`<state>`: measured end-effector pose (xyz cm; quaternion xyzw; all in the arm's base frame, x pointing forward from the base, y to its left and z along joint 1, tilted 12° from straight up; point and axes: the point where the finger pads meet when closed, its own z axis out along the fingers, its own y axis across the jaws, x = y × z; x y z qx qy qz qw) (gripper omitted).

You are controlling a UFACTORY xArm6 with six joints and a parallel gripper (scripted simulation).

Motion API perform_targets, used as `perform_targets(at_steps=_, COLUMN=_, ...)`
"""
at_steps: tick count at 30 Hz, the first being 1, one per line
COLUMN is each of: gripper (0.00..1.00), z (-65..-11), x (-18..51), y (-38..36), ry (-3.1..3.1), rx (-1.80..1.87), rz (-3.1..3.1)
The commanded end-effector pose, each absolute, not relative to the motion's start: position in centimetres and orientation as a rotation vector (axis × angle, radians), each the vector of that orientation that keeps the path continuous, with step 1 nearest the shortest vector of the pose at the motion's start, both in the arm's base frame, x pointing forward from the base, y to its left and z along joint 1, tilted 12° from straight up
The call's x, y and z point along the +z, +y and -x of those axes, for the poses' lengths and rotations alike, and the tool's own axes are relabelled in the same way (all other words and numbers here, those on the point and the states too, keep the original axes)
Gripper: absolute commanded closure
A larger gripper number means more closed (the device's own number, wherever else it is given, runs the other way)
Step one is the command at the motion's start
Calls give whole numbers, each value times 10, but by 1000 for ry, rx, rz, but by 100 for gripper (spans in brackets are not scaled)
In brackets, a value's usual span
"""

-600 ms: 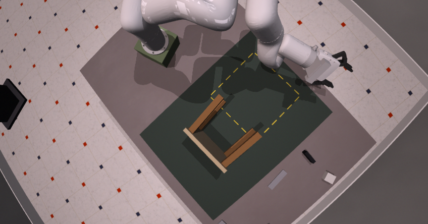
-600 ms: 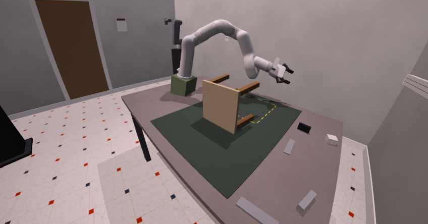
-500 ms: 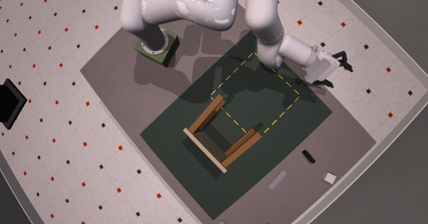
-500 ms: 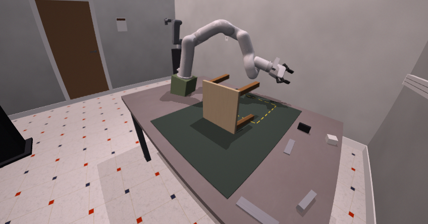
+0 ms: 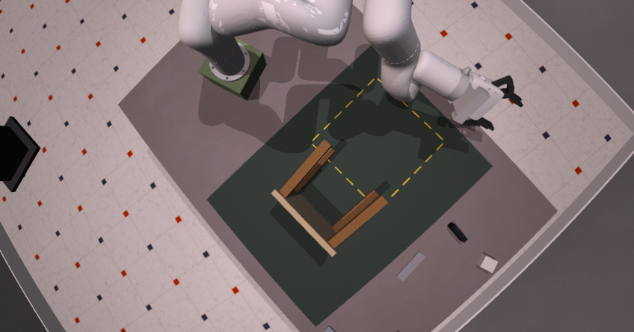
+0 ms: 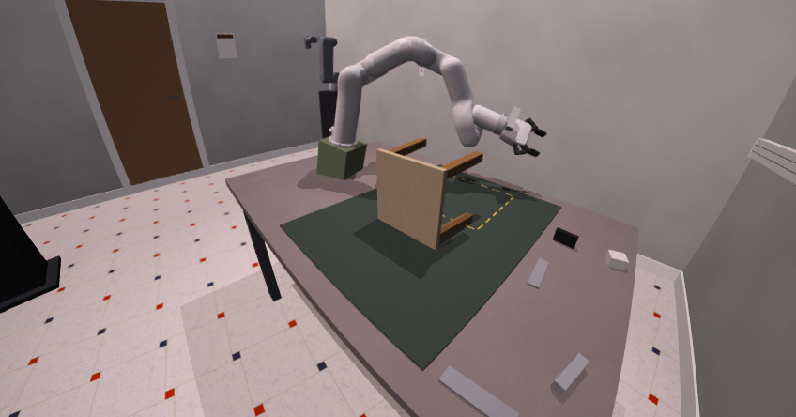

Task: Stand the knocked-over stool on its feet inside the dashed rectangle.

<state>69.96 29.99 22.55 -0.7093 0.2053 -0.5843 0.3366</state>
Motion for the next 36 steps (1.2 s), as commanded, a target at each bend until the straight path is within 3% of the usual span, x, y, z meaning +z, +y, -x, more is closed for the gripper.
perform_targets(at_steps=1, gripper=0, z=-700, x=229, y=300, ry=534, rx=-1526, rz=1844)
perform_targets(at_steps=16, gripper=0, z=-708, x=244, y=299, ry=542, rx=-1476, rz=1869)
perform_targets(at_steps=36, gripper=0, z=-723, x=328, y=269, ry=591, rx=-1246, rz=2031)
